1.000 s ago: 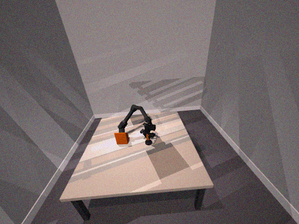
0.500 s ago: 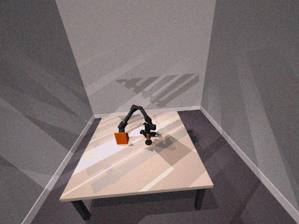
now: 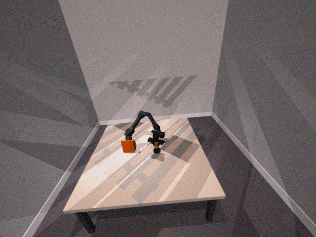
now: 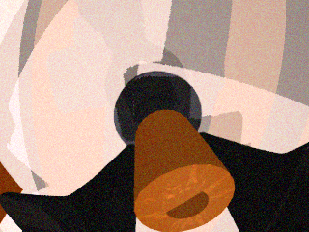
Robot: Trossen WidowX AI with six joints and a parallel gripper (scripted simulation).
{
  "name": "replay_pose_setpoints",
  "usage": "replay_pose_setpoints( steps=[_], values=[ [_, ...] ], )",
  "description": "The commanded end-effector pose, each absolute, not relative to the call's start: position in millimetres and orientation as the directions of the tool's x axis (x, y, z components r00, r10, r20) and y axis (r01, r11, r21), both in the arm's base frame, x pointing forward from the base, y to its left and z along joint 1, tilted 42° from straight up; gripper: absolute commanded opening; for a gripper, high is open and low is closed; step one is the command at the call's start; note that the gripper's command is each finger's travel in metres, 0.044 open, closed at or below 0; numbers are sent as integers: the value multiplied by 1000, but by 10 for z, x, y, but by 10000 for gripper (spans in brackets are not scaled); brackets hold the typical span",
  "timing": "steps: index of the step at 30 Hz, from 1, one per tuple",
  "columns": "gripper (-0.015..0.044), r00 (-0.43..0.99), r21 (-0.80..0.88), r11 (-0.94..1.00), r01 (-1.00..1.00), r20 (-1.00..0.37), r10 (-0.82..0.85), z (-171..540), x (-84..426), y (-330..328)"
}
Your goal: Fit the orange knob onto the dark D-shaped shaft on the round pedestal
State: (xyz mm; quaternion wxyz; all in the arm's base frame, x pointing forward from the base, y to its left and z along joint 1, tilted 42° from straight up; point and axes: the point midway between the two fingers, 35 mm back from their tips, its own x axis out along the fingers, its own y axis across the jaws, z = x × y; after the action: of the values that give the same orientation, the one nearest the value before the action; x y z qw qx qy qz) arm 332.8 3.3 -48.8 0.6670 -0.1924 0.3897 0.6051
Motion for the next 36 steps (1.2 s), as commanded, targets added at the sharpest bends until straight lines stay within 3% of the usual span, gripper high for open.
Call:
replay_pose_setpoints(
  steps=[1,12,19,36],
  values=[
    [0,-34,210,192,-959,-753,657,-492,3340,37],
    [0,-34,204,185,-961,-753,657,-450,3365,10],
    [0,-34,76,36,-996,-753,657,-461,3359,14],
    [0,-34,76,36,-996,-753,657,-490,3348,40]
  ],
)
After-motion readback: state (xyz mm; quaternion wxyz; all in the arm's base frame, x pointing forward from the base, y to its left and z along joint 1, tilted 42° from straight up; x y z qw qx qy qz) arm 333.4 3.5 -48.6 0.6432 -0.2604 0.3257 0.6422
